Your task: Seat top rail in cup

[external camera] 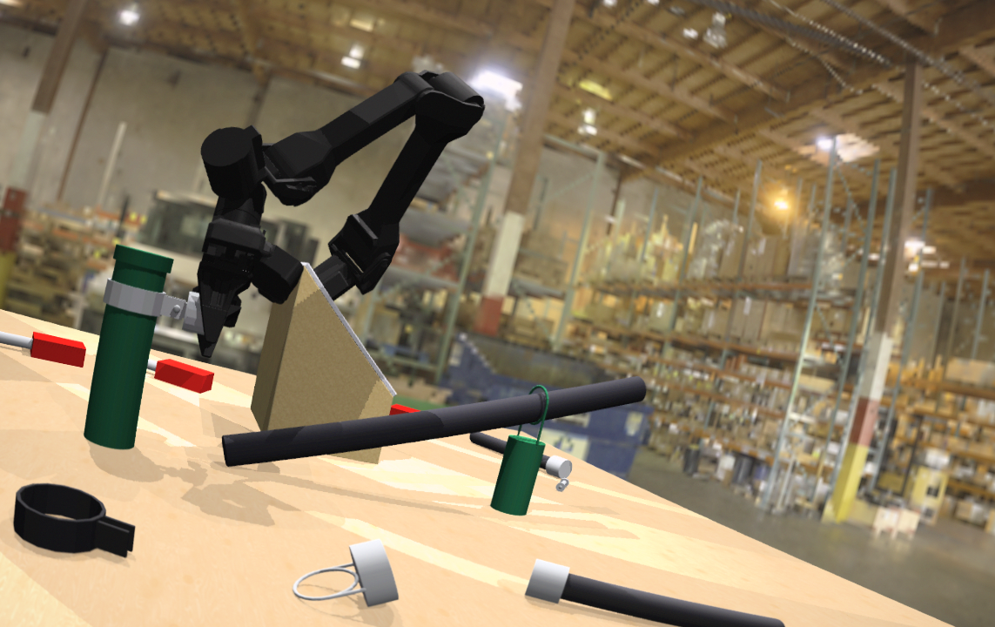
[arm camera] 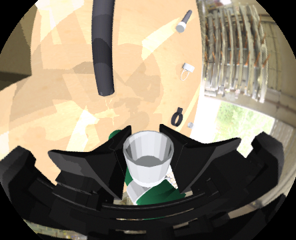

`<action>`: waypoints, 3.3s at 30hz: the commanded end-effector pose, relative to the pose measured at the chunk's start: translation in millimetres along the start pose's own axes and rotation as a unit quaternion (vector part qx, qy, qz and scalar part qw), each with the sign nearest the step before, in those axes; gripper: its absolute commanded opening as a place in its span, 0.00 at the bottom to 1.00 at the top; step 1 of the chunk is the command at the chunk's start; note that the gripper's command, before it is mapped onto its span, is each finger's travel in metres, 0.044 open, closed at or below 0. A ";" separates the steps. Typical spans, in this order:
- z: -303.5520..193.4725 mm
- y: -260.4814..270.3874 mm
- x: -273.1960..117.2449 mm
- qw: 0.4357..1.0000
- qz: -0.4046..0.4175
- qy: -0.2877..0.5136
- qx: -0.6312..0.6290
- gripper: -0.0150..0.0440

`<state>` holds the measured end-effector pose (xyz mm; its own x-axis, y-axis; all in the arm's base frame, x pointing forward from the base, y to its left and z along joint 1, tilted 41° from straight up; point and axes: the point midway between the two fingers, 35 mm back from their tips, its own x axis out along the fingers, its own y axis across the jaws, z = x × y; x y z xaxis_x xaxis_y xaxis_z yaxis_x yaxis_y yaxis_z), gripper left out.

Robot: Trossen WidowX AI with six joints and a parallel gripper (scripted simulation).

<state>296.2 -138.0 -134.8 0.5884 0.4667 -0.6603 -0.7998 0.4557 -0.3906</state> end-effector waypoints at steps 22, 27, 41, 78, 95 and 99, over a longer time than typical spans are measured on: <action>-1.4 4.7 -3.5 1.000 -0.001 -0.014 -0.026 0.25; -0.4 5.3 -3.2 0.999 0.000 -0.018 -0.029 0.25; -0.4 5.3 -3.2 0.999 0.000 -0.018 -0.029 0.57; 117.5 -38.9 -103.1 0.861 0.005 -0.006 0.509 1.00; 155.4 -35.5 -130.2 0.709 0.004 -0.001 0.705 1.00; 156.0 -34.8 -127.1 0.725 0.010 0.003 0.688 1.00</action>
<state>267.7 -97.5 64.3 0.5867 0.4772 -0.6543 0.0927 0.7631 0.6396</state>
